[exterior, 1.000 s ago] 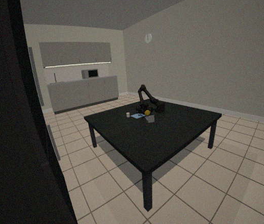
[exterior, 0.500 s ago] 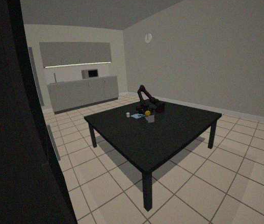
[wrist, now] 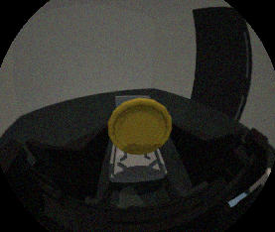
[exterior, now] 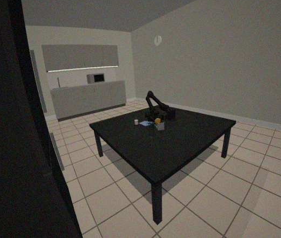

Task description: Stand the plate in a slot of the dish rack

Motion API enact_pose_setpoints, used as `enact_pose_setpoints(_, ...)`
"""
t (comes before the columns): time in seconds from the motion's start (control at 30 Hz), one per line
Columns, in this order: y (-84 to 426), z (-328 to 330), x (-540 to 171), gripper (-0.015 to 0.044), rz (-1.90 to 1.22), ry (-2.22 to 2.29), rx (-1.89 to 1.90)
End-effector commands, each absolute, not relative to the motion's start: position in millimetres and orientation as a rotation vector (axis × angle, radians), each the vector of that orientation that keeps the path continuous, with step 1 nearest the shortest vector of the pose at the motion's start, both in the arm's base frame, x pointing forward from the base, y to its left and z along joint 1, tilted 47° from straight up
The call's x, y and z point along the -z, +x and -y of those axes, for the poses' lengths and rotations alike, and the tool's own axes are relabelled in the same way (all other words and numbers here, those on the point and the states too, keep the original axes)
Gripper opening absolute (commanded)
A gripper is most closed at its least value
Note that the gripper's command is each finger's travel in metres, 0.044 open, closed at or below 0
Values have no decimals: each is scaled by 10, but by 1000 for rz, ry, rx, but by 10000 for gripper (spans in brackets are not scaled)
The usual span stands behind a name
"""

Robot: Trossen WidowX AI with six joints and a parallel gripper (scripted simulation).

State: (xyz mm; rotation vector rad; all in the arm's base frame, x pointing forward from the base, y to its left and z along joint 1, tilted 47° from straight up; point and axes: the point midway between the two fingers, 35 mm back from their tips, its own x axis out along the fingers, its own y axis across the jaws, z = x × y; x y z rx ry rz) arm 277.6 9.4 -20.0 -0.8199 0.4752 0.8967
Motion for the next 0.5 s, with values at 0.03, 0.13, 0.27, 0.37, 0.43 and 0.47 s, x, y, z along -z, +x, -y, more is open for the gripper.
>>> enact_pose_setpoints(0.03,2754,-26,305,0,-477,-818,-898)
enact_pose_setpoints(0.13,2751,16,346,0,-476,-820,-897)
enact_pose_setpoints(0.27,2739,-7,328,0,-490,-815,-895)
enact_pose_setpoints(0.37,2739,-7,328,0,-490,-815,-895)
enact_pose_setpoints(0.43,2739,-7,328,0,-490,-815,-895)
enact_pose_setpoints(0.47,2739,-7,328,0,-490,-815,-895)
